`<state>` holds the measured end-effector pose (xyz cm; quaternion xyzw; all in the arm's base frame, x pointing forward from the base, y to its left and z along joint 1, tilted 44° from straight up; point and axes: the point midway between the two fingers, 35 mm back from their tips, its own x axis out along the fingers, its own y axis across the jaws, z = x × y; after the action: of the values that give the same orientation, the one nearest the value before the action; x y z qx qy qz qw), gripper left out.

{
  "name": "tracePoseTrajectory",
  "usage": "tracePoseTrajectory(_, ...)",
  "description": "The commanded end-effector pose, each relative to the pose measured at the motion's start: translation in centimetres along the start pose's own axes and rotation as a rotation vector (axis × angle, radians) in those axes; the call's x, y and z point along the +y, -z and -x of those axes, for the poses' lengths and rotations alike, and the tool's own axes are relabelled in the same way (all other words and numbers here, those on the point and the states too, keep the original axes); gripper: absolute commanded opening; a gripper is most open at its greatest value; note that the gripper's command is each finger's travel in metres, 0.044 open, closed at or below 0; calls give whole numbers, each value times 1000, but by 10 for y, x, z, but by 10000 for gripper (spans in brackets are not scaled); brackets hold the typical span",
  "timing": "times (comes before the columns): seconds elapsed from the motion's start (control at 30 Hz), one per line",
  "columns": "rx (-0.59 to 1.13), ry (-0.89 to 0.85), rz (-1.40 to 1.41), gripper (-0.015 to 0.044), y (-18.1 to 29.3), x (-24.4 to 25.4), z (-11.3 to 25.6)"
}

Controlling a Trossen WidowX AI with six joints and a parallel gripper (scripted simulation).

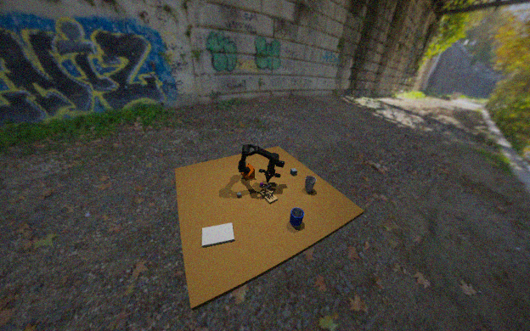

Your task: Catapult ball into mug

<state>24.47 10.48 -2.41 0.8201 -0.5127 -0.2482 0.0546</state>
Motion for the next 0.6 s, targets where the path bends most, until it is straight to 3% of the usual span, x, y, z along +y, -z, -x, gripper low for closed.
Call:
tracePoseTrajectory(0.0,4,-4,7,0,-3,1,-8)
tracePoseTrajectory(0.57,8,-6,6,0,-16,5,-33)
